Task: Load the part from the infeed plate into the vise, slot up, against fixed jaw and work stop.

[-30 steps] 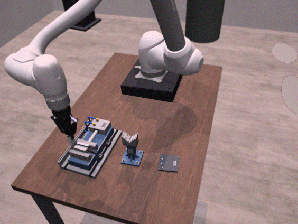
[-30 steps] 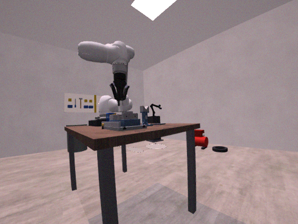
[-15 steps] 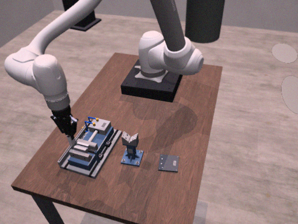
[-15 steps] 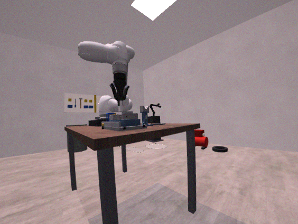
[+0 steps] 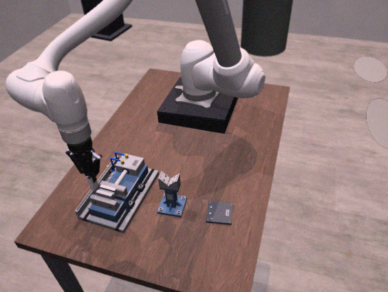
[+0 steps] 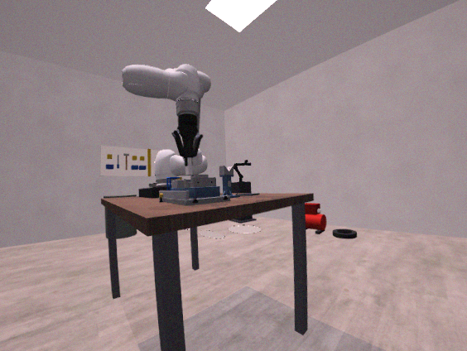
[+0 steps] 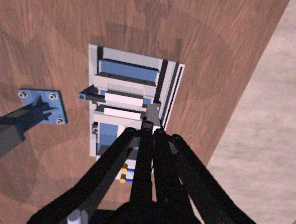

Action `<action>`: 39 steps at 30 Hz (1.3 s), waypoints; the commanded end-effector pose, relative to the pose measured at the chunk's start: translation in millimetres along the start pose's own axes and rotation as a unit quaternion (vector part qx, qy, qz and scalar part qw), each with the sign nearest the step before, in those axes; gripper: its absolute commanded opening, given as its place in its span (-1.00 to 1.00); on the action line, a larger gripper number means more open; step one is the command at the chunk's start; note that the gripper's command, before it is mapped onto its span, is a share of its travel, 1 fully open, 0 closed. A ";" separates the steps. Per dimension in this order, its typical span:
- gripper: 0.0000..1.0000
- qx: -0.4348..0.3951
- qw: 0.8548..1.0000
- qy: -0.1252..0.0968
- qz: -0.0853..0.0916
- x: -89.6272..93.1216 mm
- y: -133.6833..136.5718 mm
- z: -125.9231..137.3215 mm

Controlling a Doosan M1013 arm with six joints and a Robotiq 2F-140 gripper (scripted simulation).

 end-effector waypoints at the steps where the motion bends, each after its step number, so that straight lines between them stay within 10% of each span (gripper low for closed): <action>1: -1.00 0.001 1.000 -0.002 0.000 5.6 -2.5 0.7; 39: -1.00 0.001 1.000 -0.002 0.000 5.7 -6.4 -0.3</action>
Point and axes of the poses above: the point where the finger pads meet when closed, its own x axis out along the fingers, its own y axis across the jaws, z = x × y, the point moved 3 cm from there along -x, back along the fingers, and after that the axes turned 15 degrees about -x, right-handed, at the moved point
